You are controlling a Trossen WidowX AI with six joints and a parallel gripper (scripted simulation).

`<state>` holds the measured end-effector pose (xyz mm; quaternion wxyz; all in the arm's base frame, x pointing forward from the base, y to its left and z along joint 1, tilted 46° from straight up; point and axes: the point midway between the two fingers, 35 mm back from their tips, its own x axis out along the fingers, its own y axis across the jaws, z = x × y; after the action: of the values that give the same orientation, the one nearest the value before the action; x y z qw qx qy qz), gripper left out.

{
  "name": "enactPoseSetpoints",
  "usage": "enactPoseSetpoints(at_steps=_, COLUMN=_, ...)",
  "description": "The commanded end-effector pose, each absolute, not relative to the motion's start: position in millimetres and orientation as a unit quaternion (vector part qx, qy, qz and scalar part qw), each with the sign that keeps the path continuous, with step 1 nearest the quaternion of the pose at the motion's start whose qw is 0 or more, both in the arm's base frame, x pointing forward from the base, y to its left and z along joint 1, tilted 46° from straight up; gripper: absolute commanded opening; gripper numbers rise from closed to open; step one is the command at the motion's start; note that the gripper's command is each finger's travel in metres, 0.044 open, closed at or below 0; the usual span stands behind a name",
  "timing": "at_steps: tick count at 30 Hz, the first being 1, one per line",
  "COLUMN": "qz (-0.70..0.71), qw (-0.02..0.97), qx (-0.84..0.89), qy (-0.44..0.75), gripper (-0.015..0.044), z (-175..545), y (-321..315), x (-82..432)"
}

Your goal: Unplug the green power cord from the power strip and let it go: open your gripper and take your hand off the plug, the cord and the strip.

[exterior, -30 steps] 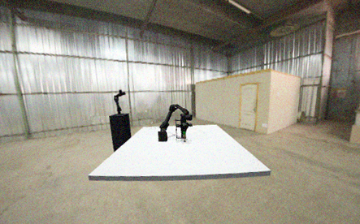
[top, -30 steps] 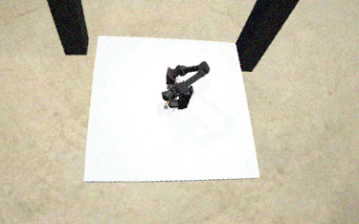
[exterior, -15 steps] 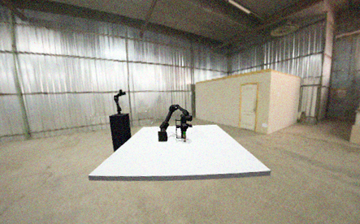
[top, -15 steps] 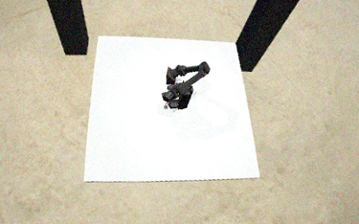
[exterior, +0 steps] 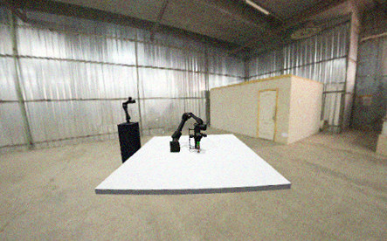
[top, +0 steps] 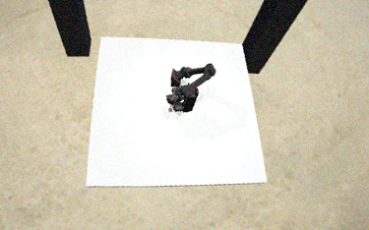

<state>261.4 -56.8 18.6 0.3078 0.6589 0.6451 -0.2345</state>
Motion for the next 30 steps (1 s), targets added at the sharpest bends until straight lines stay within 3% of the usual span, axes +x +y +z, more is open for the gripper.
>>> enactPoseSetpoints(at_steps=1, qz=-0.235, qw=0.311, qx=0.659, qy=0.644, gripper=0.0000, z=14.0, y=-63.2, x=263.3)
enactPoseSetpoints(at_steps=28, qz=-0.236, qw=0.310, qx=0.660, qy=0.642, gripper=0.0000, z=-12.3, y=-98.0, x=267.6)
enactPoseSetpoints(at_steps=30, qz=-0.236, qw=0.307, qx=0.660, qy=0.644, gripper=0.0052, z=-9.0, y=-90.0, x=265.9)
